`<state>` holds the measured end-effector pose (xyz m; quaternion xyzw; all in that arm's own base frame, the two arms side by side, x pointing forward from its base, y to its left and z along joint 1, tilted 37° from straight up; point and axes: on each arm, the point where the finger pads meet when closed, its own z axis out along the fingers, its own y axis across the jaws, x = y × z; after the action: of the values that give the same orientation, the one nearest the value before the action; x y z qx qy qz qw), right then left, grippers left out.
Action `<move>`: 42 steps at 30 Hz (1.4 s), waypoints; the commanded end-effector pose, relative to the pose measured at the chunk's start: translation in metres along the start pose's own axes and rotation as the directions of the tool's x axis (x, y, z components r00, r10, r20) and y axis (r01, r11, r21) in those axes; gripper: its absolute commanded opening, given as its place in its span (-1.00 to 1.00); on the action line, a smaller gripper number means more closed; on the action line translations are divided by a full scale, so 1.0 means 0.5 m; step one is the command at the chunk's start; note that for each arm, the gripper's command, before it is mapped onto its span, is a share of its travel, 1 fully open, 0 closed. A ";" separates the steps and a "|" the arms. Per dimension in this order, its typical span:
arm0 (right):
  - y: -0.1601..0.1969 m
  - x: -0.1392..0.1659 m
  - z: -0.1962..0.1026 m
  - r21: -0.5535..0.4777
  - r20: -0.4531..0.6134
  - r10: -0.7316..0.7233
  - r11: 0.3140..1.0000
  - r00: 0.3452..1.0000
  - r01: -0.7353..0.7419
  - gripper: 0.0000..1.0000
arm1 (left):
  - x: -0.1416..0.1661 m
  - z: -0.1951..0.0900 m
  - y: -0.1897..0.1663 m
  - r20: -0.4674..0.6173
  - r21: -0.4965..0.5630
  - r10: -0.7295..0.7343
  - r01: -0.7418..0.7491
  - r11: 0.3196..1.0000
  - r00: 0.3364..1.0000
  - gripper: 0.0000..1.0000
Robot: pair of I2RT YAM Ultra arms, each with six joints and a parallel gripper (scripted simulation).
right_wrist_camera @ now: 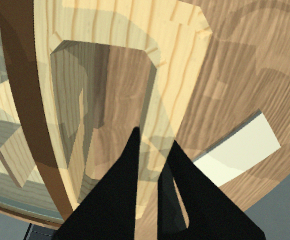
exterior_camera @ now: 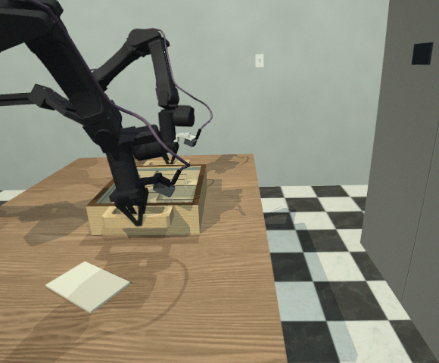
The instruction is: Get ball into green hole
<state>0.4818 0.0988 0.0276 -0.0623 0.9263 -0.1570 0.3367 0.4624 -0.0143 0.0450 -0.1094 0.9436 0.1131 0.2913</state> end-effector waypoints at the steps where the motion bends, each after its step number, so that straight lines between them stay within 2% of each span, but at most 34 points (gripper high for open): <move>1: -0.001 -0.037 -0.054 0.006 0.044 0.007 1.000 0.999 -0.008 -1.00 | -0.019 -0.052 -0.005 0.028 0.000 0.002 -0.002 1.000 1.000 -1.00; 4: -0.001 -0.033 -0.065 0.007 0.043 0.001 1.000 0.999 -0.002 -1.00 | -0.030 -0.069 -0.007 0.043 0.003 -0.001 0.001 1.000 0.999 -1.00; 7: -0.003 -0.074 -0.083 0.005 0.092 0.012 1.000 0.996 -0.013 -1.00 | -0.040 -0.080 -0.009 0.060 0.007 -0.004 0.004 1.000 0.998 -1.00; 13: 0.000 -0.073 -0.087 0.004 0.105 0.014 1.000 0.994 -0.015 -1.00 | -0.034 -0.083 -0.009 0.062 0.006 0.010 -0.010 1.000 0.998 -1.00; 14: -0.001 -0.095 -0.094 -0.001 0.124 0.025 1.000 0.992 -0.025 -1.00 | -0.056 -0.091 -0.014 0.082 0.015 0.000 -0.001 1.000 0.997 -1.00; 17: 0.000 -0.095 -0.094 -0.002 0.124 0.025 1.000 0.992 -0.025 -1.00 | -0.052 -0.090 -0.014 0.079 0.014 0.000 -0.001 1.000 0.997 -1.00; 18: -0.001 -0.079 -0.088 0.002 0.108 0.017 1.000 0.994 -0.018 -1.00 | -0.041 -0.084 -0.009 0.067 0.009 0.003 -0.004 1.000 0.998 -1.00; 19: -0.008 -0.071 -0.094 0.047 0.148 0.024 0.998 0.989 -0.032 -1.00 | -0.057 -0.075 -0.025 0.143 0.064 -0.001 -0.008 0.998 0.990 -1.00; 20: -0.007 -0.064 -0.094 0.054 0.135 0.014 0.998 0.991 -0.021 -1.00 | -0.054 -0.059 0.002 0.123 0.054 -0.016 0.010 0.999 0.992 -1.00; 22: 0.005 -0.069 -0.089 0.012 0.158 0.011 1.000 0.987 -0.013 -1.00 | -0.041 -0.073 -0.005 0.129 0.014 -0.004 0.003 1.000 0.992 -1.00; 26: 0.001 -0.109 -0.107 0.004 0.177 0.028 1.000 0.984 -0.029 -1.00 | -0.067 -0.093 -0.013 0.132 0.023 -0.002 -0.001 1.000 0.991 -1.00; 35: 0.000 -0.104 -0.093 0.003 0.169 0.023 1.000 0.985 -0.024 -1.00 | -0.063 -0.087 -0.010 0.124 0.011 -0.002 0.001 1.000 0.992 -1.00; 36: -0.010 -0.122 -0.089 -0.035 0.186 0.044 0.999 0.982 -0.038 -1.00 | -0.065 -0.102 -0.006 0.127 -0.016 -0.015 0.018 1.000 0.992 -1.00; 38: -0.008 -0.119 -0.093 -0.012 0.182 0.037 0.999 0.983 -0.036 -1.00 | -0.069 -0.098 -0.012 0.133 0.006 -0.009 0.008 1.000 0.991 -1.00; 39: -0.004 -0.121 -0.088 -0.037 0.182 0.038 0.999 0.983 -0.032 -1.00 | -0.062 -0.098 -0.007 0.119 -0.016 -0.012 0.014 1.000 0.993 -1.00; 40: -0.003 -0.111 -0.071 -0.054 0.158 0.036 0.998 0.987 -0.028 -1.00 | -0.057 -0.105 -0.002 0.102 -0.039 -0.012 0.016 0.999 0.995 -1.00; 41: 0.011 -0.071 -0.034 -0.057 0.102 0.011 0.998 0.995 -0.005 -1.00 | -0.055 -0.109 -0.001 0.093 -0.048 -0.011 0.015 0.999 0.996 -1.00; 42: 0.004 -0.089 -0.053 -0.047 0.125 0.021 0.999 0.992 -0.015 -1.00 | -0.061 -0.108 -0.007 0.100 -0.034 -0.008 0.011 0.999 0.995 -1.00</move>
<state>0.4795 0.1014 0.0432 -0.0690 0.9210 -0.1470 0.3541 0.4544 -0.0229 0.0661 -0.1093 0.9371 0.1215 0.3084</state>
